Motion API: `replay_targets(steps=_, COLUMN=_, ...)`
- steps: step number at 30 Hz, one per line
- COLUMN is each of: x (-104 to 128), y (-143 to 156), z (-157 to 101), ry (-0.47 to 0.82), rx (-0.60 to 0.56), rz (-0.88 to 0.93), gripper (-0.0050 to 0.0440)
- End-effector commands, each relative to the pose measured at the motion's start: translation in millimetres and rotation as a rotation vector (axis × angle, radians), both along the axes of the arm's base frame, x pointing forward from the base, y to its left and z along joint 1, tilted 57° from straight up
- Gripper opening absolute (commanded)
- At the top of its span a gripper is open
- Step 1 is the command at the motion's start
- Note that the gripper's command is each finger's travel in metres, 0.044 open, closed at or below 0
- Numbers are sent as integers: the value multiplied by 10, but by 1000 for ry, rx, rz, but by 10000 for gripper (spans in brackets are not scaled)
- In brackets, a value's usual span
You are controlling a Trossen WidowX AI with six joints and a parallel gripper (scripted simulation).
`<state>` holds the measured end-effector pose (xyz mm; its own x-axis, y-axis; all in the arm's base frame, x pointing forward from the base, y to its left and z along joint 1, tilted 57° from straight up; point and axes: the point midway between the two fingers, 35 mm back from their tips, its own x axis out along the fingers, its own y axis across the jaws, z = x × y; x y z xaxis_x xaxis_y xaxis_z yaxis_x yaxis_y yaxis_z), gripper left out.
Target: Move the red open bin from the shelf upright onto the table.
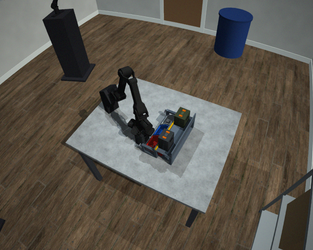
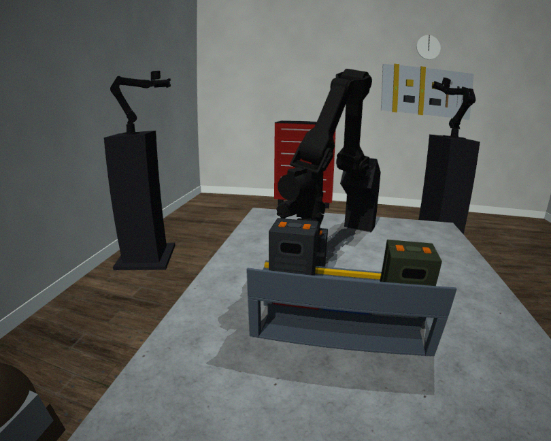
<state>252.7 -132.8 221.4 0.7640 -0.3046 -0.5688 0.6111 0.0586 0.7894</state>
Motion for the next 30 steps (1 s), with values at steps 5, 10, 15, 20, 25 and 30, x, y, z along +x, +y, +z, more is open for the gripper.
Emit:
replay_targets(steps=5, x=-99, y=42, z=182, ry=-36, rx=-22, rz=-4, gripper=0)
replay_targets(steps=10, x=-99, y=42, z=182, ry=-36, rx=-22, rz=-4, gripper=0)
replay_targets(steps=15, x=-112, y=45, z=119, ry=-27, rx=-16, rz=-4, gripper=0)
replay_targets(steps=20, x=-138, y=57, z=164, ry=-43, rx=-27, rz=-4, gripper=0)
replay_targets(steps=25, x=-138, y=57, z=164, ry=-43, rx=-27, rz=-4, gripper=0)
replay_targets(steps=30, x=-117, y=44, z=120, ry=-23, rx=-13, rz=-6, gripper=0)
